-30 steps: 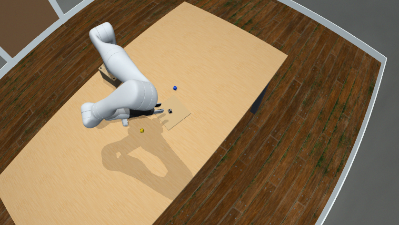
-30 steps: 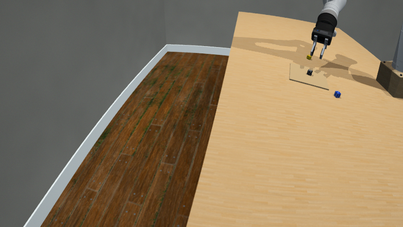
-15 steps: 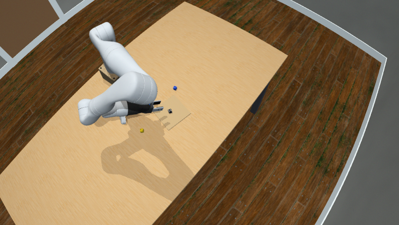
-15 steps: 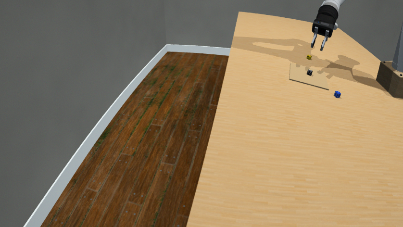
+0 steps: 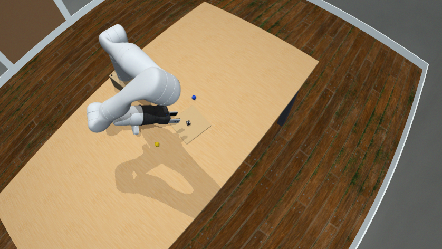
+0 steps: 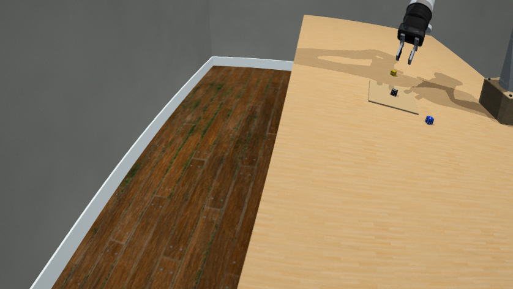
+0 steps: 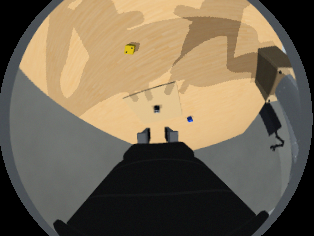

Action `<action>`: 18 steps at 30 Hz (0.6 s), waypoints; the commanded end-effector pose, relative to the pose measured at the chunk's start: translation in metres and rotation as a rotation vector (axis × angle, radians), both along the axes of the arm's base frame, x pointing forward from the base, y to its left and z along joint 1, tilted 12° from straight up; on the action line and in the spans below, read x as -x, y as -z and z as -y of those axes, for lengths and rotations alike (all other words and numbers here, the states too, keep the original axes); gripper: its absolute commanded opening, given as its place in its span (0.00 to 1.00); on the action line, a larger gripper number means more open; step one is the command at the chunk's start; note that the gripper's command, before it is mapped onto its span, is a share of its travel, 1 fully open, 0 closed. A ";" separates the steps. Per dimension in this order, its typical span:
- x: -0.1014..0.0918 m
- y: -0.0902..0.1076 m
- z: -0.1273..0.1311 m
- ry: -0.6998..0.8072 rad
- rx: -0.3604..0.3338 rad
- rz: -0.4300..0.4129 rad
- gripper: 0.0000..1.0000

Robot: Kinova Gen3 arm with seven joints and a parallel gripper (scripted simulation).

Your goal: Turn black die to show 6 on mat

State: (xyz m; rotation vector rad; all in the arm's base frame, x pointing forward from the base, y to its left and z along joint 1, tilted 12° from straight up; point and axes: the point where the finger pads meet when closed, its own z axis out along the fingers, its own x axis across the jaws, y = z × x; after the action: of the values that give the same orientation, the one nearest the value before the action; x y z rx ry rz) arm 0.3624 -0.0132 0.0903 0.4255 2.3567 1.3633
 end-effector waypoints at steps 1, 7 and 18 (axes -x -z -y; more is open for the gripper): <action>-0.002 -0.007 -0.007 -0.004 0.032 -0.001 0.64; -0.005 -0.010 -0.014 0.005 0.131 -0.054 0.64; -0.007 -0.017 -0.024 0.037 0.307 -0.142 0.64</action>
State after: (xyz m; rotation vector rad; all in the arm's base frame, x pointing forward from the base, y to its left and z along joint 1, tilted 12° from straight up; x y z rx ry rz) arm 0.3659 -0.0101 0.0998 0.5583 2.5803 0.9711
